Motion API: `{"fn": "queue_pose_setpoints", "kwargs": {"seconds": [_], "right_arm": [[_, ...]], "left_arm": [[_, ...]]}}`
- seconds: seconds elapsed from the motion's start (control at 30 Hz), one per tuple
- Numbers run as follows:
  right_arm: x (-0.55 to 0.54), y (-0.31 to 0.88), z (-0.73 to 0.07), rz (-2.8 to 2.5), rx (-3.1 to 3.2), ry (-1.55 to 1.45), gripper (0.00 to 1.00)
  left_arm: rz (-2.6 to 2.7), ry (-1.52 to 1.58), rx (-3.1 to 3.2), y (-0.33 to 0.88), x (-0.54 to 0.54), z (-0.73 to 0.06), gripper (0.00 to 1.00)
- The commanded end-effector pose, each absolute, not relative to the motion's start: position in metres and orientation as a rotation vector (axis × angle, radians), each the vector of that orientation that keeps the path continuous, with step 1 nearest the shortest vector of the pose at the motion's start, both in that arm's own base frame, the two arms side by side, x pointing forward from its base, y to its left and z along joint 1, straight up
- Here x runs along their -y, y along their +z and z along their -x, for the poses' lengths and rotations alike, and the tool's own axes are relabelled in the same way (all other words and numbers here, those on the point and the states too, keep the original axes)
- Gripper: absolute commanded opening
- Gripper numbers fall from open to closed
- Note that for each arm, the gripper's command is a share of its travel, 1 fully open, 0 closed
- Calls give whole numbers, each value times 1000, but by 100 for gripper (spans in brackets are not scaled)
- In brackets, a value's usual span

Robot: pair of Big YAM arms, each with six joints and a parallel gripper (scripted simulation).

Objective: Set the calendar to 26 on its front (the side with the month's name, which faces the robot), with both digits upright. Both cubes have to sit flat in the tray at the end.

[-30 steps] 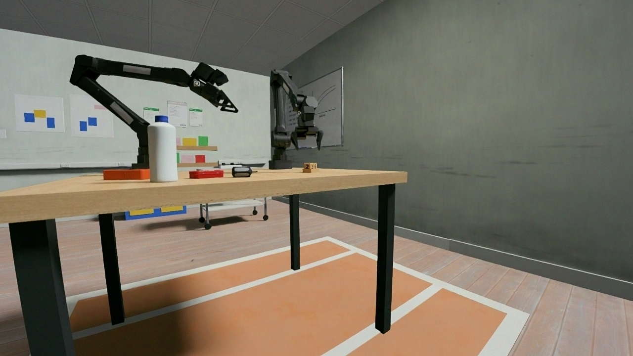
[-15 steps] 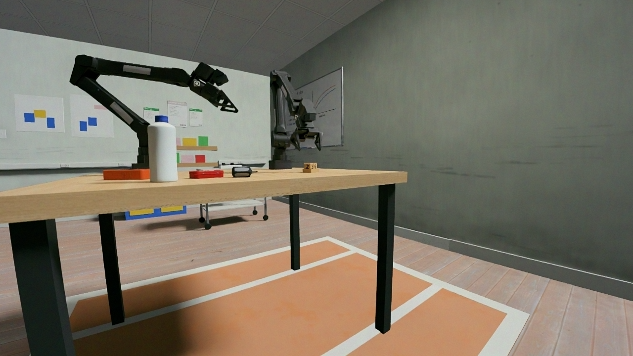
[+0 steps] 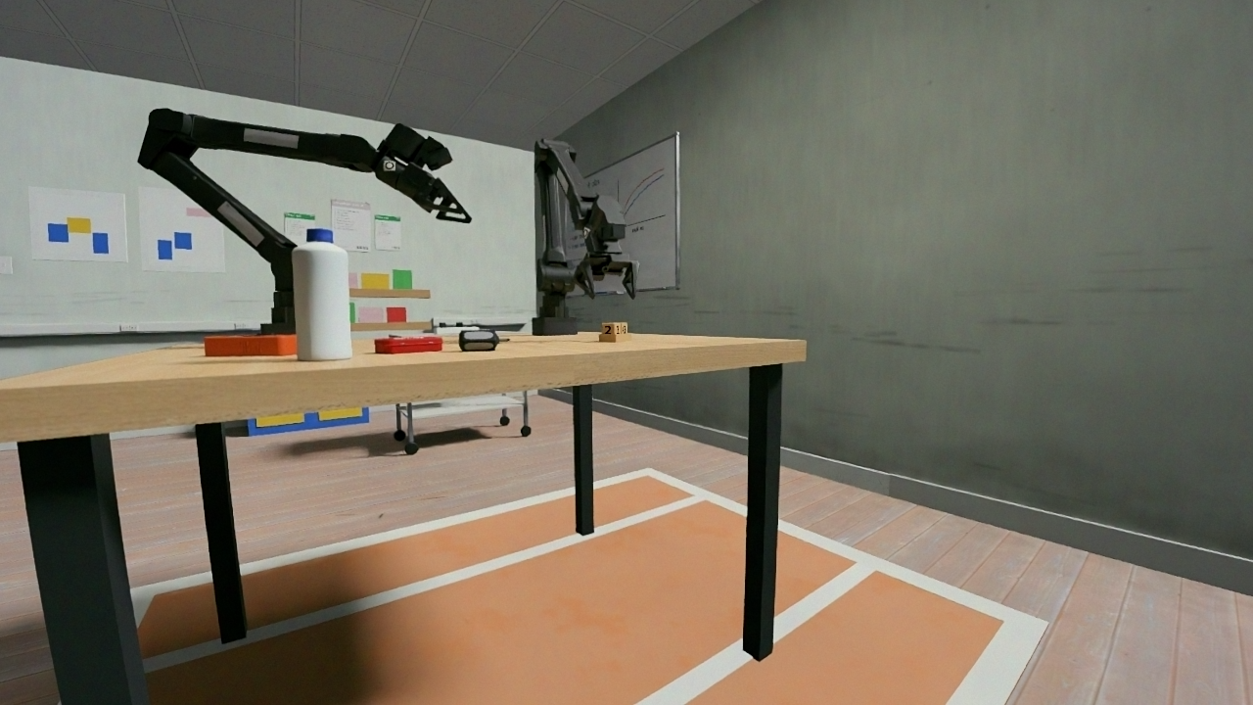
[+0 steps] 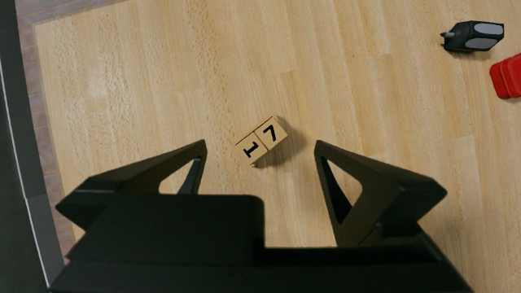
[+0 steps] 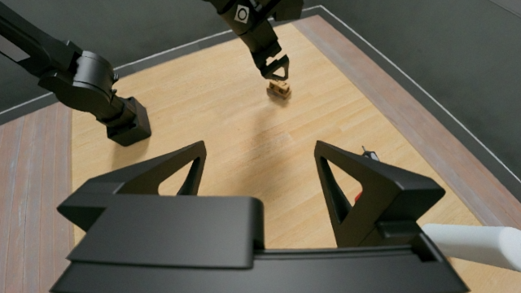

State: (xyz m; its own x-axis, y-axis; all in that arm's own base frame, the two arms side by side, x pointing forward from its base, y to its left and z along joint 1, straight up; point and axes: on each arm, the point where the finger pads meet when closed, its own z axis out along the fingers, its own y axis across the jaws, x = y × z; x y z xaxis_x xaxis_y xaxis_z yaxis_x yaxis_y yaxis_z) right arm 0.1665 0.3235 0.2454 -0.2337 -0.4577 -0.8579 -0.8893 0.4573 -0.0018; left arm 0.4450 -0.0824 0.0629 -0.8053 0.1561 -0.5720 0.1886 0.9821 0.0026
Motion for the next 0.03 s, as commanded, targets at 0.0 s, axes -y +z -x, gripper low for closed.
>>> {"fn": "queue_pose_setpoints", "kwargs": {"seconds": [0.0], "right_arm": [[-325,248,-171,1120,-1865,644,100]], "left_arm": [[-231,-76,-2498,72,85,-453,100]]}}
